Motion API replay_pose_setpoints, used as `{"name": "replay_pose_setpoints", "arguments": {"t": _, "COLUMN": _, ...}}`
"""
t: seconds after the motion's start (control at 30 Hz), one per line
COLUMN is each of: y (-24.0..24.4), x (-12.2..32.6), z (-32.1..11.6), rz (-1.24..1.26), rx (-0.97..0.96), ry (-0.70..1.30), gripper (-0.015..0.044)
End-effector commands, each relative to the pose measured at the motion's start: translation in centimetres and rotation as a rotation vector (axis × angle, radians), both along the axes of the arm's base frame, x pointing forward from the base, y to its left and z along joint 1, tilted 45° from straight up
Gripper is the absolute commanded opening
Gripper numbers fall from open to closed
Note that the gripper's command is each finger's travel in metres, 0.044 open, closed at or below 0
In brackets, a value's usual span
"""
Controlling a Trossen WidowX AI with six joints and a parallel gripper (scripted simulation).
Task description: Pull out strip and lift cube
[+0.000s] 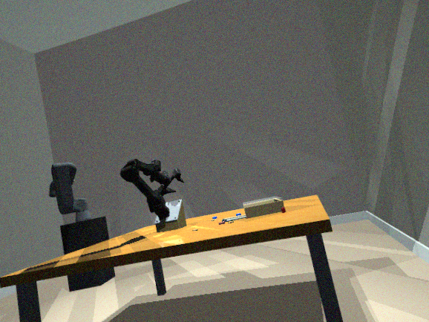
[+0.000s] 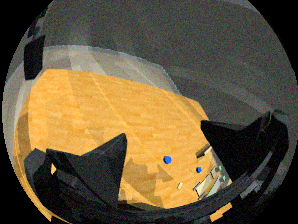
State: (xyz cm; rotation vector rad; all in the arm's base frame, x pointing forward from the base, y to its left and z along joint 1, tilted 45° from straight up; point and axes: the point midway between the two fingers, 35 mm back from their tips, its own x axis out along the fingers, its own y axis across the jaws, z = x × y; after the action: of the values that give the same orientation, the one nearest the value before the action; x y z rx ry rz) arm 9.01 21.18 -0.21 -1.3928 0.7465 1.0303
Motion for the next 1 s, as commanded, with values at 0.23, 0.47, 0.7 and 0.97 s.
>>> {"name": "replay_pose_setpoints", "arguments": {"t": 0.23, "y": -5.7, "x": 16.0, "z": 3.2, "rz": -0.7, "rx": 0.185, "ry": -0.363, "gripper": 0.04}}
{"name": "replay_pose_setpoints", "arguments": {"t": 0.47, "y": -15.2, "x": 22.6, "z": 5.9, "rz": -1.146, "rx": 0.221, "ry": -0.639, "gripper": 0.04}}
{"name": "replay_pose_setpoints", "arguments": {"t": 0.7, "y": -19.3, "x": 23.9, "z": 6.9, "rz": -1.3, "rx": 0.217, "ry": -0.744, "gripper": 0.04}}
{"name": "replay_pose_setpoints", "arguments": {"t": 0.97, "y": -19.3, "x": 23.9, "z": 6.9, "rz": -1.3, "rx": 0.217, "ry": -0.744, "gripper": 0.04}}
